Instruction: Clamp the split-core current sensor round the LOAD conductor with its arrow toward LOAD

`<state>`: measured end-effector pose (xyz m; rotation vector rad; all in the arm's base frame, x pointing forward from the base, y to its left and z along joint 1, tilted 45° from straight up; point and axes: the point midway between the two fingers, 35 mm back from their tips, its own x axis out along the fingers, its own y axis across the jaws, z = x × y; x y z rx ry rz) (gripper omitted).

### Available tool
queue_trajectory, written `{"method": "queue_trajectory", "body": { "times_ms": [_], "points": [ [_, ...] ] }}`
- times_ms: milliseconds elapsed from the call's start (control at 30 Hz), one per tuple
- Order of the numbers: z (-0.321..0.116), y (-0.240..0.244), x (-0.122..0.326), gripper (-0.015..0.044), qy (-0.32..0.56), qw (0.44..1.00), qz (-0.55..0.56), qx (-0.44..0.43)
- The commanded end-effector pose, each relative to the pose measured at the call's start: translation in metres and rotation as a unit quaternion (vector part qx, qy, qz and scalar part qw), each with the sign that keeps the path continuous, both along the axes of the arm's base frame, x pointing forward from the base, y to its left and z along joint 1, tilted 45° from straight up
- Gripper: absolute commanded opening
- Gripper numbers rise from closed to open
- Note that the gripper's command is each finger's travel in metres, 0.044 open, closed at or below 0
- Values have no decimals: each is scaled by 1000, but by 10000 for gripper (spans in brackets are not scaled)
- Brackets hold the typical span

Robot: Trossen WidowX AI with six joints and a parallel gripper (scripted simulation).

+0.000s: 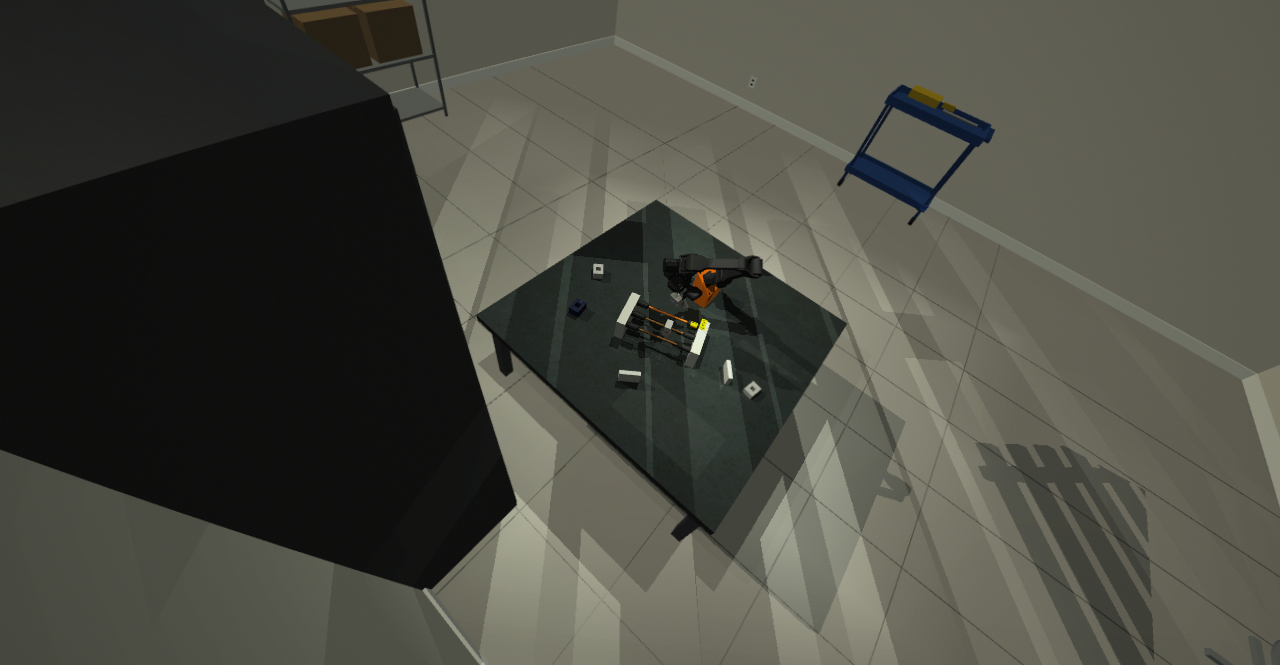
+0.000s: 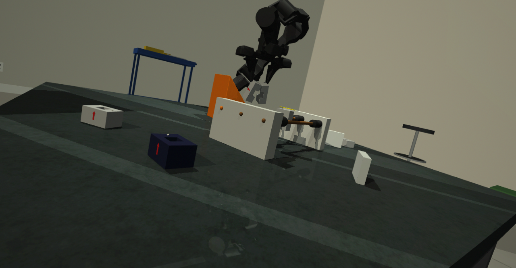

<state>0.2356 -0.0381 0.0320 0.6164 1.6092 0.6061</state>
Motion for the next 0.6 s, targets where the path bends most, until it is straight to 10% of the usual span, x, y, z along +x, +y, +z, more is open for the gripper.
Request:
{"method": "queue_trajectory", "body": {
  "times_ms": [0, 567],
  "points": [
    [-2, -4, 10, 0, 35, 998, -44, -8],
    [-20, -11, 45, 0, 223, 945, -238, -36]
  ]
}}
